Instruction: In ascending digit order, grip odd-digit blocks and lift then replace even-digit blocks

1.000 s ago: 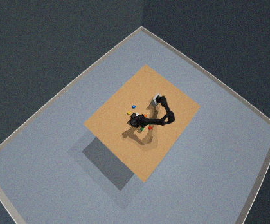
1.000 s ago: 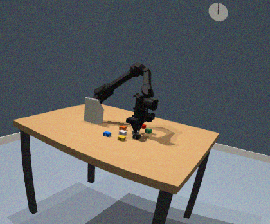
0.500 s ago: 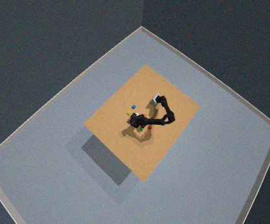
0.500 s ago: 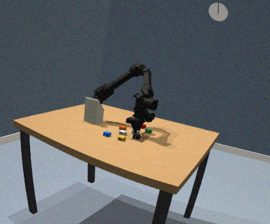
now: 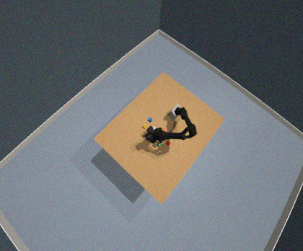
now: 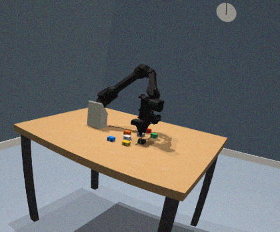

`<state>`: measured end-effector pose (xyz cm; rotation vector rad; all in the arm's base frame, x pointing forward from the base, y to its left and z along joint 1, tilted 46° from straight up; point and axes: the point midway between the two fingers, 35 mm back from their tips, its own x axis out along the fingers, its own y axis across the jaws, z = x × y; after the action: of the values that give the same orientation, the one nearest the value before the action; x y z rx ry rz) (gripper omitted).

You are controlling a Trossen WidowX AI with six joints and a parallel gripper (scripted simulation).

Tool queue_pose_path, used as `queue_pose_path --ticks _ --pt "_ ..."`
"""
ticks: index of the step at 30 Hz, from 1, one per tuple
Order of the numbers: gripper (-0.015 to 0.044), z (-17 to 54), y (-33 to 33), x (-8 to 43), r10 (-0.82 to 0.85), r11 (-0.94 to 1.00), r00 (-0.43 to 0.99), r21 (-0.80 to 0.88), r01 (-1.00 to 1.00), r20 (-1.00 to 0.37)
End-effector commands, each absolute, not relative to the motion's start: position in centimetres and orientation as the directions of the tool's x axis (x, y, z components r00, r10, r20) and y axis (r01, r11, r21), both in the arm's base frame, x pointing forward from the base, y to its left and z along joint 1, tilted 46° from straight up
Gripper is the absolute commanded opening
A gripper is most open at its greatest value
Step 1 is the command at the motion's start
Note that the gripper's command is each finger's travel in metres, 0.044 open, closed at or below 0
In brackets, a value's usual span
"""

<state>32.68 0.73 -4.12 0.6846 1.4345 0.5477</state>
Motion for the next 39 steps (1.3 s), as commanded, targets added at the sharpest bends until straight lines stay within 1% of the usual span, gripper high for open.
queue_pose_path --ticks 1,30,39 --pt "0.012 -4.0 0.6 32.7 0.707 0.701 0.074 0.711 0.056 -0.703" --pt "0.012 -5.1 1.7 32.8 0.708 0.7 0.074 0.712 0.056 -0.702" --pt "0.0356 -5.1 1.7 32.8 0.708 0.7 0.074 0.712 0.056 -0.702"
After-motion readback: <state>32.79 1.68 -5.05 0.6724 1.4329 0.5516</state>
